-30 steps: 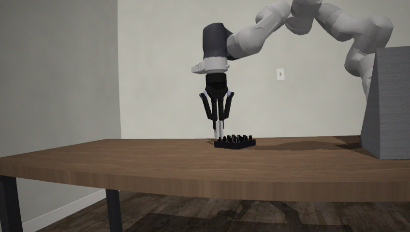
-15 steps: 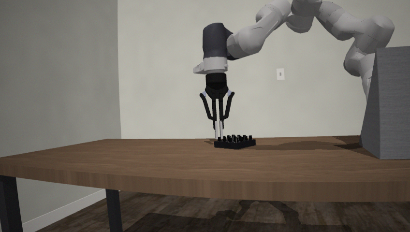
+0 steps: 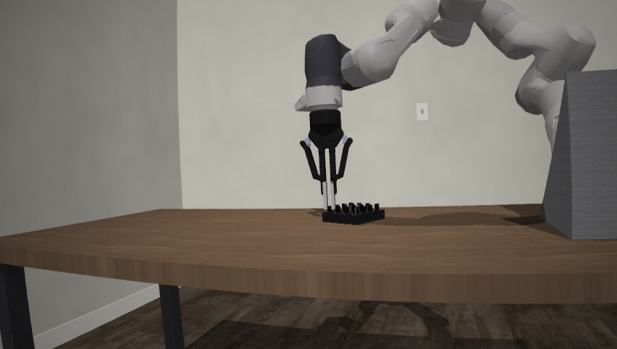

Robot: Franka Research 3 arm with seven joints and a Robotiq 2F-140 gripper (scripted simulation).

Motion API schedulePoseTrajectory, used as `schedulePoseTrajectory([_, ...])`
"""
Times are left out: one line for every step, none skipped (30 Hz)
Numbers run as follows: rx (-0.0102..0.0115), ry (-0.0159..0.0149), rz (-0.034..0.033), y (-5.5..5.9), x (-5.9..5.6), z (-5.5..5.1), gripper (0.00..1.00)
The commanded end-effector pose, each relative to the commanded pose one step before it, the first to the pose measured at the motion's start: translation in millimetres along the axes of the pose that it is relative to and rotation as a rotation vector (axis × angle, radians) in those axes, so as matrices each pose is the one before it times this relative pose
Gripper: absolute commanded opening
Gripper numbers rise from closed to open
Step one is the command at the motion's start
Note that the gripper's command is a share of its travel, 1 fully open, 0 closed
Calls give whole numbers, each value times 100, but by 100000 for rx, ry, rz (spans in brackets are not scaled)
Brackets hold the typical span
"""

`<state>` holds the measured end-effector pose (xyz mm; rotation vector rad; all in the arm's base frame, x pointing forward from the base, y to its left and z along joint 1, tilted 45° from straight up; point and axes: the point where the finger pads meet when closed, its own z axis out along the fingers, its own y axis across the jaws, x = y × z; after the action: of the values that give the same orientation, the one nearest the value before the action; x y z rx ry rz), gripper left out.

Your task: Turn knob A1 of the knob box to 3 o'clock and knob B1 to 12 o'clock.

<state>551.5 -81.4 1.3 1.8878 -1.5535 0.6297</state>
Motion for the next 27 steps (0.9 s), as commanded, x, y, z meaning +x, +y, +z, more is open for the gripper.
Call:
schedulePoseTrajectory([644, 227, 15624, 3, -42, 169, 5])
schedulePoseTrajectory([0, 0, 1537, 0, 0, 0, 5])
schedulePoseTrajectory([0, 0, 1538, 0, 0, 0, 5])
schedulePoseTrajectory([0, 0, 1539, 0, 0, 0, 5])
schedulePoseTrajectory([0, 0, 1540, 0, 0, 0, 5])
schedulePoseTrajectory([0, 0, 1541, 0, 0, 0, 5])
schedulePoseTrajectory([0, 0, 1542, 0, 0, 0, 5])
schedulePoseTrajectory([0, 0, 0, 0, 0, 0, 5])
schedulePoseTrajectory([0, 0, 0, 0, 0, 0, 5])
schedulePoseTrajectory([0, 0, 2274, 0, 0, 0, 5])
schedulePoseTrajectory([0, 0, 2223, 0, 0, 0, 5])
schedulePoseTrajectory([0, 0, 2170, 0, 0, 0, 5])
schedulePoseTrajectory([0, 0, 1763, 0, 0, 0, 5])
schedulePoseTrajectory([0, 0, 1550, 0, 0, 0, 5])
schedulePoseTrajectory([0, 0, 1554, 0, 0, 0, 5])
schedulePoseTrajectory([0, 0, 1554, 0, 0, 0, 5])
schedulePoseTrajectory([0, 0, 1555, 0, 0, 0, 5])
schedulePoseTrajectory([0, 0, 1556, 0, 0, 0, 5])
schedulePoseTrajectory([0, 0, 1558, 0, 0, 0, 5])
schedulePoseTrajectory([0, 0, 1559, 0, 0, 0, 5])
schedulePoseTrajectory([0, 0, 1560, 0, 0, 0, 5])
schedulePoseTrajectory([0, 0, 1562, 0, 0, 0, 5])
schedulePoseTrajectory([0, 0, 1563, 0, 0, 0, 5])
schedulePoseTrajectory([0, 0, 1509, 0, 0, 0, 5])
schedulePoseTrajectory([0, 0, 0, 0, 0, 0, 5])
schedulePoseTrajectory([0, 0, 0, 0, 0, 0, 5])
schedulePoseTrajectory([0, 0, 1438, 0, 0, 0, 5])
